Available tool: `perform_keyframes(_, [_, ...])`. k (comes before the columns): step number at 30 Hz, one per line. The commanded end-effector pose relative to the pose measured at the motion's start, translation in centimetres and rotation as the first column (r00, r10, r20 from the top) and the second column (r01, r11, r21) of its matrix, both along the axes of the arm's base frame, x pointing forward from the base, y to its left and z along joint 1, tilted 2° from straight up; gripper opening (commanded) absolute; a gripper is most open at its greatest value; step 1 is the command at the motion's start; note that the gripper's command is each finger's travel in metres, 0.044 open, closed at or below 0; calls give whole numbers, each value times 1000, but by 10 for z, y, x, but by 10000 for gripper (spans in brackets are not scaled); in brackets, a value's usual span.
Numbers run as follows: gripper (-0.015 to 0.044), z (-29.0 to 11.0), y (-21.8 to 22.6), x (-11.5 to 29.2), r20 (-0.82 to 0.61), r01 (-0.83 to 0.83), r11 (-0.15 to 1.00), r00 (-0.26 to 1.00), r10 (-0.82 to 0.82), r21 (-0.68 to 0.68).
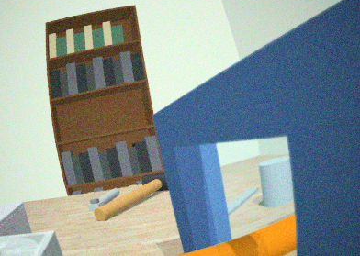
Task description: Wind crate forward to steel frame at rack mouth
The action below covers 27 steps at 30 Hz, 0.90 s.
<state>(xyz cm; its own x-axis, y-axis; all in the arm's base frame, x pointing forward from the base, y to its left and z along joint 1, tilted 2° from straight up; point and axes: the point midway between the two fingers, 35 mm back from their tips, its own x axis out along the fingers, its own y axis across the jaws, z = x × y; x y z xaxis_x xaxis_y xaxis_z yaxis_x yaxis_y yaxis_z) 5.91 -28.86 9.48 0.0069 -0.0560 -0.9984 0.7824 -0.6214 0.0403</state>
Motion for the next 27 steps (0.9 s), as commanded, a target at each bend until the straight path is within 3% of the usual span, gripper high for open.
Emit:
perform_keyframes(1, [20, 0, 0, 0, 0, 0, 1000, 1000, 0, 0])
perform_keyframes(27, [0, -3, -6, 2, 3, -4, 1000, 1000, 4, 0])
